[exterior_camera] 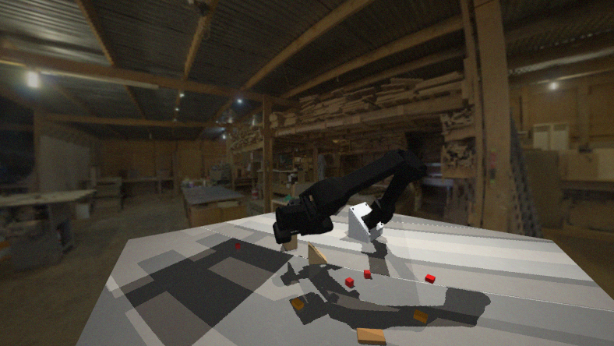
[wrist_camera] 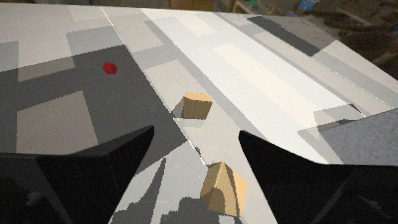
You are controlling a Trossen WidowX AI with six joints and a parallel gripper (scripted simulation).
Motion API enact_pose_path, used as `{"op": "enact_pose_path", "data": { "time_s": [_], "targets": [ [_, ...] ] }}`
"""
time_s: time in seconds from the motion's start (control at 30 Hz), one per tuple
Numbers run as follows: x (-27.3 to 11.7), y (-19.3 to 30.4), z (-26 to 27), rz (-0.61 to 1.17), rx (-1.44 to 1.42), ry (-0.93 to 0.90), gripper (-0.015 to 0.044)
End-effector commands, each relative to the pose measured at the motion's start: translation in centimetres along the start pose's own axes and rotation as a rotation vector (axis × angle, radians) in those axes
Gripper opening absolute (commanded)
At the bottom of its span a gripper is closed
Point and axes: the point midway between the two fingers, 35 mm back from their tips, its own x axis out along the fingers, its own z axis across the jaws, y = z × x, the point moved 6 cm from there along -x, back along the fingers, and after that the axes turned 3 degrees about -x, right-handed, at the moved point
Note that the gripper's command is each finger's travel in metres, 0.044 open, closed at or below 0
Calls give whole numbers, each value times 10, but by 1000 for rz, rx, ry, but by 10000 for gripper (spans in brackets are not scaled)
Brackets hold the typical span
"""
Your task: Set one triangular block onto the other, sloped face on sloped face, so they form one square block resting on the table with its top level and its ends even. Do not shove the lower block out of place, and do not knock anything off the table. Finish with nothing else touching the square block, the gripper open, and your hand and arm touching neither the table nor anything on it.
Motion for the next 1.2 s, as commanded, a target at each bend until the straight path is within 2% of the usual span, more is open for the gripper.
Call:
{"op": "enact_pose_path", "data": {
  "time_s": [0.0,1.17],
  "targets": [
    [-1,-1,-1,-11,37,-5,440],
    [27,-2,4,-13,36,-16,440]
  ]
}}
